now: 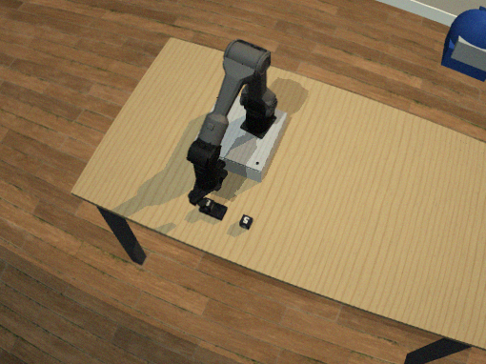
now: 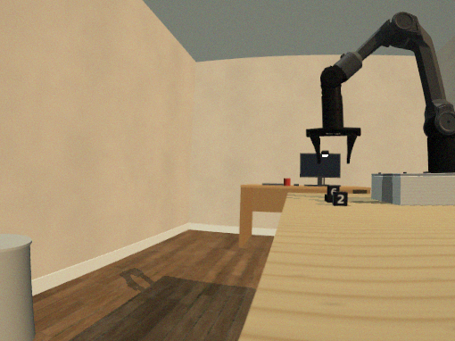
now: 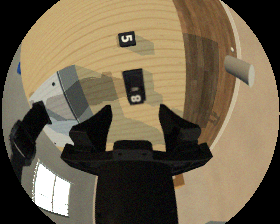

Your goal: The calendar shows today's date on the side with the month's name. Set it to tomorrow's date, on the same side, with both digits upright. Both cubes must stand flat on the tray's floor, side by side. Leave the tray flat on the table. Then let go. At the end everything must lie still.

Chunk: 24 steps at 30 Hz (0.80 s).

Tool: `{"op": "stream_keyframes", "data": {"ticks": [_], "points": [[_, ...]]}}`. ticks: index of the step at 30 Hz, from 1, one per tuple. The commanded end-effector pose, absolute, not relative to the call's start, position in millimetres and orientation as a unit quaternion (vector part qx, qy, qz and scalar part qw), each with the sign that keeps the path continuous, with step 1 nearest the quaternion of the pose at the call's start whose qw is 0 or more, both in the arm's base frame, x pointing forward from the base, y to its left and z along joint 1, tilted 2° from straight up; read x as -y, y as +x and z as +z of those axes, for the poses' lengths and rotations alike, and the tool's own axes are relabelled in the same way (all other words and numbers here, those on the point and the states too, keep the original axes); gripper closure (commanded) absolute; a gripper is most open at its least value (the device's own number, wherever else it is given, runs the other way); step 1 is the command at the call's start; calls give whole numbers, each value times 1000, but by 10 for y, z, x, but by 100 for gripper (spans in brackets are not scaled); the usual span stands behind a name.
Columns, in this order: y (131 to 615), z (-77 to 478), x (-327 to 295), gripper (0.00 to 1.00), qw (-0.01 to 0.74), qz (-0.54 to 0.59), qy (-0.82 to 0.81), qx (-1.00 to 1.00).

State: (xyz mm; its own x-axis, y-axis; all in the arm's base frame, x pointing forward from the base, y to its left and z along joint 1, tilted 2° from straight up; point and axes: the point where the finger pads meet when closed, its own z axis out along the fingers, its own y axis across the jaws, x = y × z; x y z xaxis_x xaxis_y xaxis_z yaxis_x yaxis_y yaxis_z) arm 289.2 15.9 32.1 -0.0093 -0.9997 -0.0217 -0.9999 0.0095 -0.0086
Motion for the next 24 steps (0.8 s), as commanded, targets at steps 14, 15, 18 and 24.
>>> {"op": "stream_keyframes", "data": {"ticks": [14,15,18,24], "points": [[2890,331,-54,41,14,2,-752,-659],[2890,331,-54,41,14,2,-752,-659],[2890,331,-54,41,14,2,-752,-659],[2890,331,-54,41,14,2,-752,-659]]}}
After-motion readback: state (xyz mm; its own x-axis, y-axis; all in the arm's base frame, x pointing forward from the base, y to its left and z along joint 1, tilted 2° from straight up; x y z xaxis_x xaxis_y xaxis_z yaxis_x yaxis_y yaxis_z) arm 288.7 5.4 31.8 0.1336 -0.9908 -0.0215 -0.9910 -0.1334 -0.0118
